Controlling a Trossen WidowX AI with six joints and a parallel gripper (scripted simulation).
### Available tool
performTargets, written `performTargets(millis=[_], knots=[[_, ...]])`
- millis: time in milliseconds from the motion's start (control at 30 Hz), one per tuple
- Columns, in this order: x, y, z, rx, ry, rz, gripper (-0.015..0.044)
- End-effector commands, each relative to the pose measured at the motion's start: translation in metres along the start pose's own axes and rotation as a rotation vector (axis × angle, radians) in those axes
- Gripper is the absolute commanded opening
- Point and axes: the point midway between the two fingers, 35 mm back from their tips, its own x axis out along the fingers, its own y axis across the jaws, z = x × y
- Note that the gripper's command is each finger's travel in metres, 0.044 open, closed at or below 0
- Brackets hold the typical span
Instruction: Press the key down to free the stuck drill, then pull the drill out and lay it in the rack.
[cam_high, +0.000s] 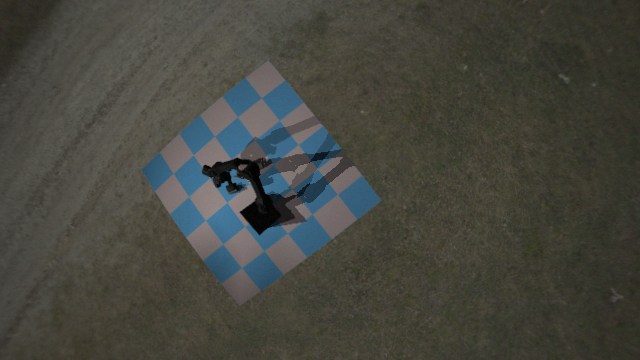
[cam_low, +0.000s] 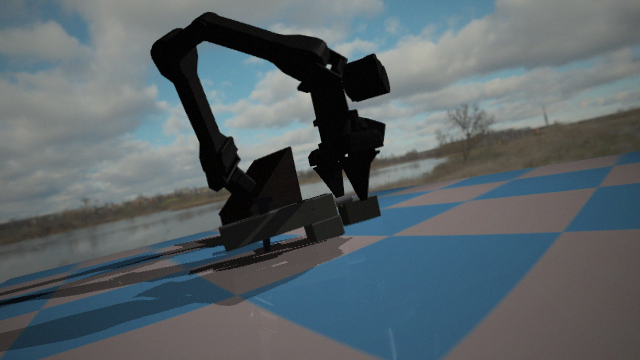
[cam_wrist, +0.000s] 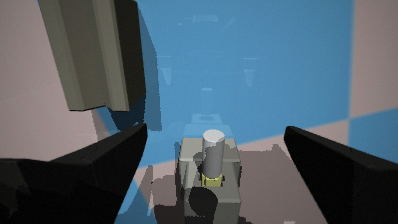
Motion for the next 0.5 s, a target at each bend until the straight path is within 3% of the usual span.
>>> performTargets(millis=[0, 467], knots=[[0.008, 0.001, -0.003, -0.005, 0.006, -0.001, 0.044], [0.029, 0.002, -0.01, -0.005, 0.009, -0.001, 0.044]])
